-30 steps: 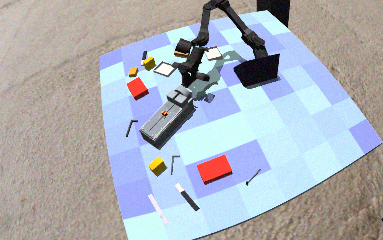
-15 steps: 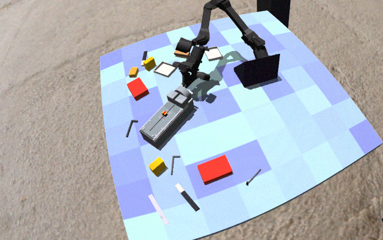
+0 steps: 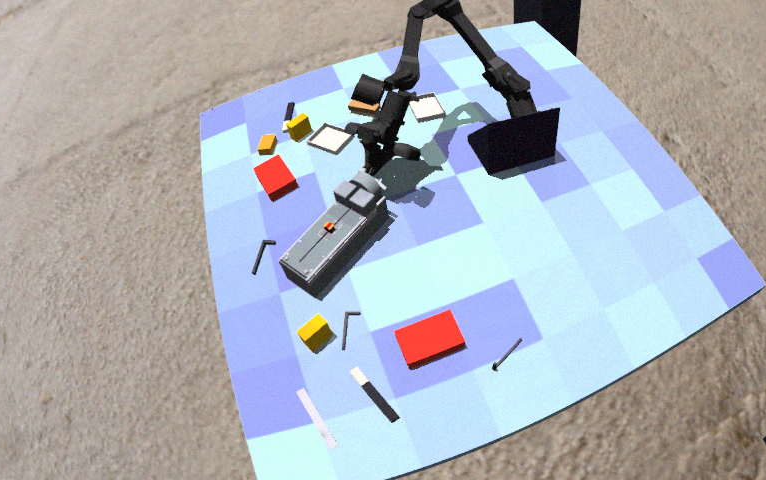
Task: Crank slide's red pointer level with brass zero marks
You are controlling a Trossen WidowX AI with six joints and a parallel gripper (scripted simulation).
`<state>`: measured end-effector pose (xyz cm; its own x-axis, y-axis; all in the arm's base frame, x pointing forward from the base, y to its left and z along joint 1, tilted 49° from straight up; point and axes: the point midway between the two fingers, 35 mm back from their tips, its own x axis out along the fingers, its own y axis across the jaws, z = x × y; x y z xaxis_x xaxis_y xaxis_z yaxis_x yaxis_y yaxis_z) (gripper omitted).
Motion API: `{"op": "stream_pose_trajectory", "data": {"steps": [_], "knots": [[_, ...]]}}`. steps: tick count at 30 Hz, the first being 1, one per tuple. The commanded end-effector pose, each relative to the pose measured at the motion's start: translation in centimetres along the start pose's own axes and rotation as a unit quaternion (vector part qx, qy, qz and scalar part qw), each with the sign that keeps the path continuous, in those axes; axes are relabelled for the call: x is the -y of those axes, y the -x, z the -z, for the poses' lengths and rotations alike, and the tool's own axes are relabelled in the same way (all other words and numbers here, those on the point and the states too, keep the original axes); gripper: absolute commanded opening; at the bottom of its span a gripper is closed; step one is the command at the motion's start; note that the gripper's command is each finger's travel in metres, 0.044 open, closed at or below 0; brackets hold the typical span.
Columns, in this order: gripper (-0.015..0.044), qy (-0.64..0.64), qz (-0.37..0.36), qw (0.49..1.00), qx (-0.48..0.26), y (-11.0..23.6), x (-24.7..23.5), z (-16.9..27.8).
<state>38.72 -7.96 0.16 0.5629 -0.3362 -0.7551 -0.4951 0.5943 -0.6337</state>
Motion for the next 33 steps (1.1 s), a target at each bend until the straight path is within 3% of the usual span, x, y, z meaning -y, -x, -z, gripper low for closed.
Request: {"op": "stream_pose_trajectory", "data": {"steps": [1, 27, 33], "knots": [[0.0000, 0.000, -0.001, 1.000, 0.001, 0.13, -0.09, -0.12], [0.0000, 0.001, 0.000, 1.000, 0.001, 0.05, -0.04, -0.06], [0.0157, 0.001, 0.000, 1.000, 0.001, 0.05, -0.04, -0.06]]}}
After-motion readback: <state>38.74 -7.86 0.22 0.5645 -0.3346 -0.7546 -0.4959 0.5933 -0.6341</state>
